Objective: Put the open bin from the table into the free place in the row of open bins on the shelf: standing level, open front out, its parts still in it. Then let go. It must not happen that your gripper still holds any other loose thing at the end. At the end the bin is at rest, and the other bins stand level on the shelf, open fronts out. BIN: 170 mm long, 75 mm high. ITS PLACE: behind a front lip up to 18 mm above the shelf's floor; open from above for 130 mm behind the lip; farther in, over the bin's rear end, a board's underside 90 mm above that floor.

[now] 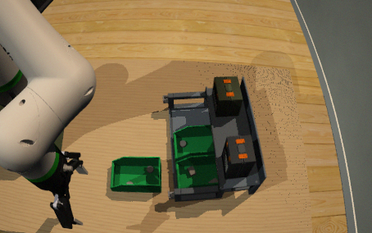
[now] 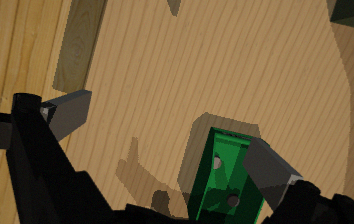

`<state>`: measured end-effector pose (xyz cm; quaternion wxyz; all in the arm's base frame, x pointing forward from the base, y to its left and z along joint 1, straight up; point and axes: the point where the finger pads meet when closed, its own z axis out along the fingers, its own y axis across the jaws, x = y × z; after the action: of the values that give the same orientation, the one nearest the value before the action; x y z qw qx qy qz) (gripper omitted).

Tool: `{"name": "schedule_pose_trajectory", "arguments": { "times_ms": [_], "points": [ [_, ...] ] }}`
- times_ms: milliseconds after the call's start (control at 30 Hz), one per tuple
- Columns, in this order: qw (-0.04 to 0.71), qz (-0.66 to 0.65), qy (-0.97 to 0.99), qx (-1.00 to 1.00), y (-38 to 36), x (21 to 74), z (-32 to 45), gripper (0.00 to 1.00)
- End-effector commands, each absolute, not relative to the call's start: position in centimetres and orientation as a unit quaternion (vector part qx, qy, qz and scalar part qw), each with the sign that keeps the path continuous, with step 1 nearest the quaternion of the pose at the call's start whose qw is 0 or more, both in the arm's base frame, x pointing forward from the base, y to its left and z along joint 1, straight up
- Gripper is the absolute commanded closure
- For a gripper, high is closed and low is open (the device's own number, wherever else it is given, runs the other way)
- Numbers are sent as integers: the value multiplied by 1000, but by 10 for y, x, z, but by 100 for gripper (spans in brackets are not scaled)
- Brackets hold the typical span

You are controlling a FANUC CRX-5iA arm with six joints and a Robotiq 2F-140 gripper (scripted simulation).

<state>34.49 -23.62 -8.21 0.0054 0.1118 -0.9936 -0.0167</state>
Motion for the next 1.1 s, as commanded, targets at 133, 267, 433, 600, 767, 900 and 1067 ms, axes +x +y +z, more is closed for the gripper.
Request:
{"name": "schedule_pose_trajectory", "arguments": {
  "times_ms": [133,267,433,600,767,900,1067],
  "points": [
    [2,-5,-993,120,-175,407,-97,0],
    [0,-3,-992,123,-150,425,-102,0],
    [-2,-2,-992,125,-134,435,-104,0],
    [-3,-1,-992,127,-119,444,-107,0],
    [-4,-1,-992,128,-114,446,-108,0],
    [-4,-1,-992,128,-114,446,-108,100],
    [-4,-1,-992,128,-114,446,-108,100]
  ]
}}
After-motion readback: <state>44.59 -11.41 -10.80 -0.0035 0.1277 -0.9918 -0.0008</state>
